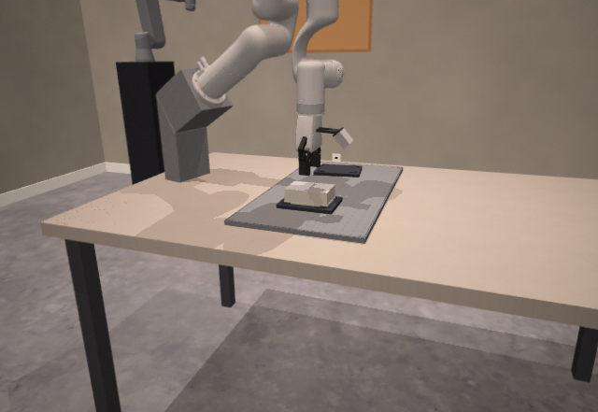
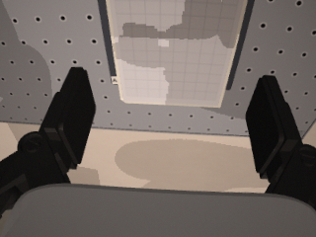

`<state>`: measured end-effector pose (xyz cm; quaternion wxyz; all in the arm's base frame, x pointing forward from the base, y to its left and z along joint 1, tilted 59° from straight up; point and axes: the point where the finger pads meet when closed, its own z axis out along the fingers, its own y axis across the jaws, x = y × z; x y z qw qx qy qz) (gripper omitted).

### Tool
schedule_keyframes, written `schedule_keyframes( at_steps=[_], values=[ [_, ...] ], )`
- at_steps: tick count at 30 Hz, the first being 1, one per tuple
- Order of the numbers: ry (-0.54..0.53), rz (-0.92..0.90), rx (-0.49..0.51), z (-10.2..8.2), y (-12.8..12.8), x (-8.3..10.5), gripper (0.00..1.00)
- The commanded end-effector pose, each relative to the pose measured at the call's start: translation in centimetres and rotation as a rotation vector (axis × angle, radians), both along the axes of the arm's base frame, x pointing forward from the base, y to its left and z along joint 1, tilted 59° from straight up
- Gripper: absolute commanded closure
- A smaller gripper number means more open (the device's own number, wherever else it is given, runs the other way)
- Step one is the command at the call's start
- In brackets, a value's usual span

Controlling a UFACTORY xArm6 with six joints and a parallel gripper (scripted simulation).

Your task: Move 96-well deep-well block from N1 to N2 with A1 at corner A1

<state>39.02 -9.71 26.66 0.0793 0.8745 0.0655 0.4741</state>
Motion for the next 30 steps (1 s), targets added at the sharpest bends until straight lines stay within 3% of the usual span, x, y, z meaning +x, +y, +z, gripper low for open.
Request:
schedule_keyframes(
  at_steps=[1,30],
  values=[
    [-0.023,-0.002,-0.004,-0.4,-0.1,0.8,0.0],
    [-0.022,-0.002,-0.004,-2.6,-0.4,4.3,0.0]
  ],
)
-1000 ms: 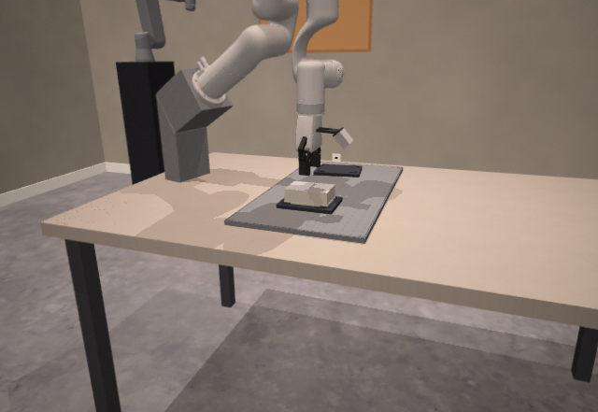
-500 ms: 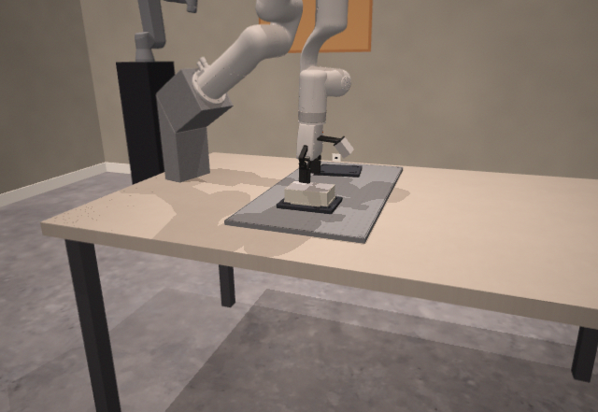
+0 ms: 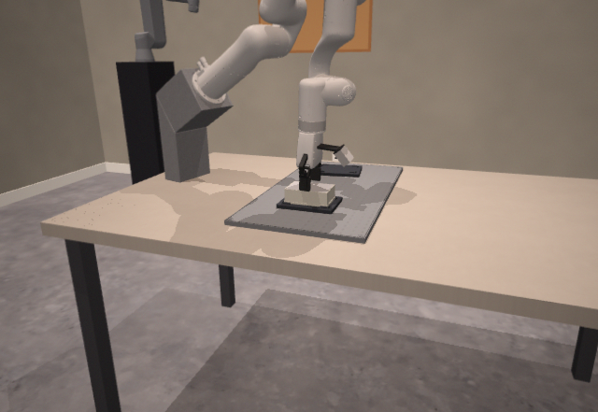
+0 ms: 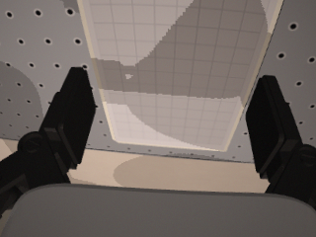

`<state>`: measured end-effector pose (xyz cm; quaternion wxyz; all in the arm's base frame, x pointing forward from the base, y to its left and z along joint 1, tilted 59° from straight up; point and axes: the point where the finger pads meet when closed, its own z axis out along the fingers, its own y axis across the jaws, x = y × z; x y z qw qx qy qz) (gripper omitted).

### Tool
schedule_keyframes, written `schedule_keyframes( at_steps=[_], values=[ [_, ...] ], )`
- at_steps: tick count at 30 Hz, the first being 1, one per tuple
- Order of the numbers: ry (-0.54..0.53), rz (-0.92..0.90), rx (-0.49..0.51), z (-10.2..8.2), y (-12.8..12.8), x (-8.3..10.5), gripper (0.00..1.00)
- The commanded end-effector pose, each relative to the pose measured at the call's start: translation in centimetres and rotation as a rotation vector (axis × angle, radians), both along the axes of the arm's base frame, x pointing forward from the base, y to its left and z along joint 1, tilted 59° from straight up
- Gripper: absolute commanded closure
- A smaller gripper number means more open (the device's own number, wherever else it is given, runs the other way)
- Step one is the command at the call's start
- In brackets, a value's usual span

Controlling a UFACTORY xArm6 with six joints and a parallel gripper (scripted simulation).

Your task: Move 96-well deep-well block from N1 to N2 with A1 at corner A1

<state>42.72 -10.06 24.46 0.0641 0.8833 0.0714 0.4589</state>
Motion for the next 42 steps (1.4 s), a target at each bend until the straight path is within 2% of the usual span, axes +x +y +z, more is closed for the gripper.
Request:
schedule_keyframes(
  at_steps=[1,6,21,42],
  values=[
    [-0.06,-0.023,-0.024,-0.5,-0.1,0.8,0.0],
    [-0.06,-0.023,-0.024,-0.9,-0.2,1.4,0.0],
    [-0.06,-0.023,-0.024,-0.9,-0.2,1.4,0.0],
    [-0.06,-0.023,-0.024,-1.5,-0.3,2.5,0.0]
  ],
)
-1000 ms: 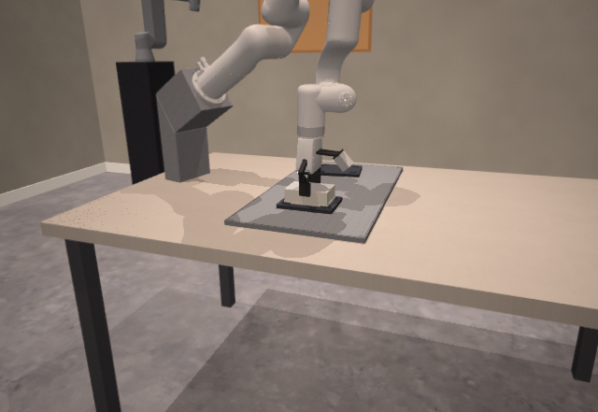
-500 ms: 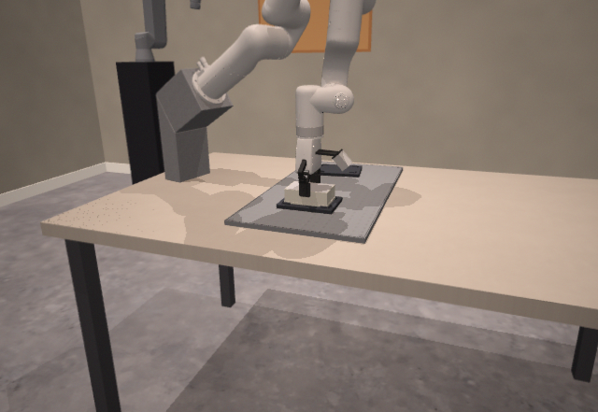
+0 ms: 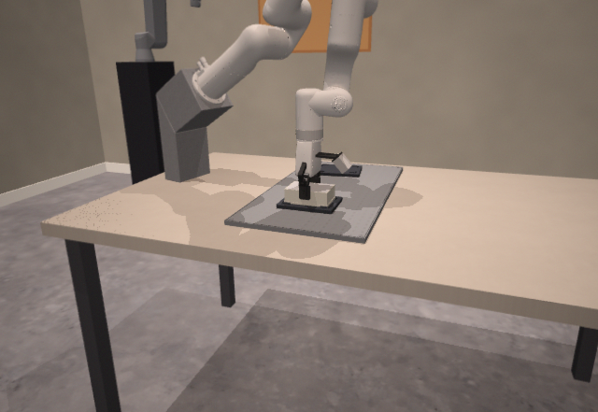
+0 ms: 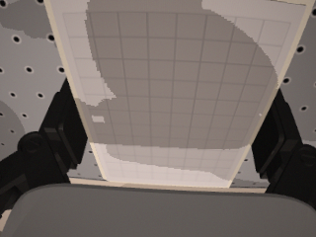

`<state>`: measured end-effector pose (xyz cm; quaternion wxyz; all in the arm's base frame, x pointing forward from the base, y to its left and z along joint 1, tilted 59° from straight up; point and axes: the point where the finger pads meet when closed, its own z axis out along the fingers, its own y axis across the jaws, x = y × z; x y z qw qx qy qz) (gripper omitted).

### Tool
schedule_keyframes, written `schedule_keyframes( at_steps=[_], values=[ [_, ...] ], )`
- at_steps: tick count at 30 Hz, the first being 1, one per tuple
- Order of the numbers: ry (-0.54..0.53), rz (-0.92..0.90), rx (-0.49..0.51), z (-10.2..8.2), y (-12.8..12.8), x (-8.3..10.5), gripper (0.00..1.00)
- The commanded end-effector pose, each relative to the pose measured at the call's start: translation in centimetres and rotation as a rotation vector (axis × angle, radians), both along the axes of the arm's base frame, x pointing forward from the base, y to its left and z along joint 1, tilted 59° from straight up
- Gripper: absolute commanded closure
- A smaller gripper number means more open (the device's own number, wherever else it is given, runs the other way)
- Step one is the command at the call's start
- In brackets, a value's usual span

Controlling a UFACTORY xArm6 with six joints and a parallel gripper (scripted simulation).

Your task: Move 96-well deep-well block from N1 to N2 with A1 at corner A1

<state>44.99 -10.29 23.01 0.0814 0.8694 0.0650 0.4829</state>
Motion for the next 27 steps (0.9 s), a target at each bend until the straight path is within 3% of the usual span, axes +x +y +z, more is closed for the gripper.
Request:
schedule_keyframes(
  at_steps=[1,27],
  values=[
    [-0.002,-0.001,-0.001,-0.11,-0.03,0.29,0.0],
    [-0.002,-0.001,-0.001,-0.46,-0.08,0.86,0.0]
  ],
)
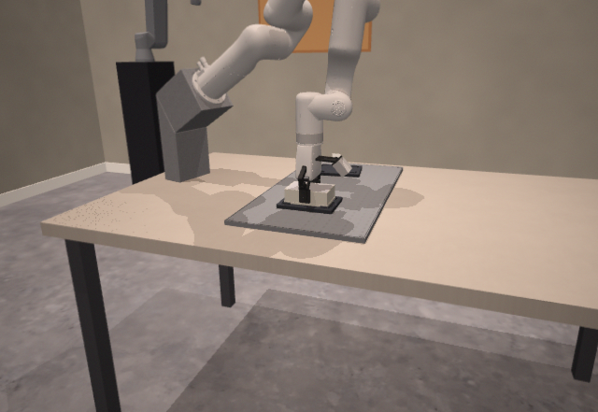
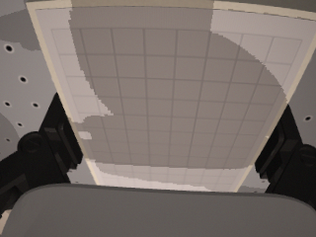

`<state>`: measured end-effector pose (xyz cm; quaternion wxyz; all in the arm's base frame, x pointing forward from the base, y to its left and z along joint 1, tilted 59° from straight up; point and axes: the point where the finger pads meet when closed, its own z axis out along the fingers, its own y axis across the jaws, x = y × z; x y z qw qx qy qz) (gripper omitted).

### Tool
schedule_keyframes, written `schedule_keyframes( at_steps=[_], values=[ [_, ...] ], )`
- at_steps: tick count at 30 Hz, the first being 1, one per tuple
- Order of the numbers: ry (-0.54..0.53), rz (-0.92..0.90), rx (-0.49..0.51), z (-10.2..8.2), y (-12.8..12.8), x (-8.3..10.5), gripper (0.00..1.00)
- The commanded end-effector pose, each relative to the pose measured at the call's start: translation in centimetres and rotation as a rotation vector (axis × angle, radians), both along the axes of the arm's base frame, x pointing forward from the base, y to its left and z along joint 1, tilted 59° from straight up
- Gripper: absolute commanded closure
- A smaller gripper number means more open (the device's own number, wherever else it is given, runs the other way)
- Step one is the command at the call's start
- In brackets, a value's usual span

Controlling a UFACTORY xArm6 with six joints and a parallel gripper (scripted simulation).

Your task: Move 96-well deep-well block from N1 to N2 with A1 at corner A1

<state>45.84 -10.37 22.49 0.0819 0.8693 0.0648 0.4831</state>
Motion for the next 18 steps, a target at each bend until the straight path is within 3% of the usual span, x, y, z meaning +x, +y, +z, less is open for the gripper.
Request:
schedule_keyframes(
  at_steps=[1,5,6,18],
  values=[
    [-0.001,0.0,0.0,0.07,-0.01,0.0,0.0],
    [-0.001,0.0,0.0,0.07,-0.01,0.0,0.0],
    [-0.001,0.0,0.0,0.08,0.0,-0.03,1.0],
    [-0.001,0.0,0.0,0.08,0.0,-0.02,1.0]
  ],
)
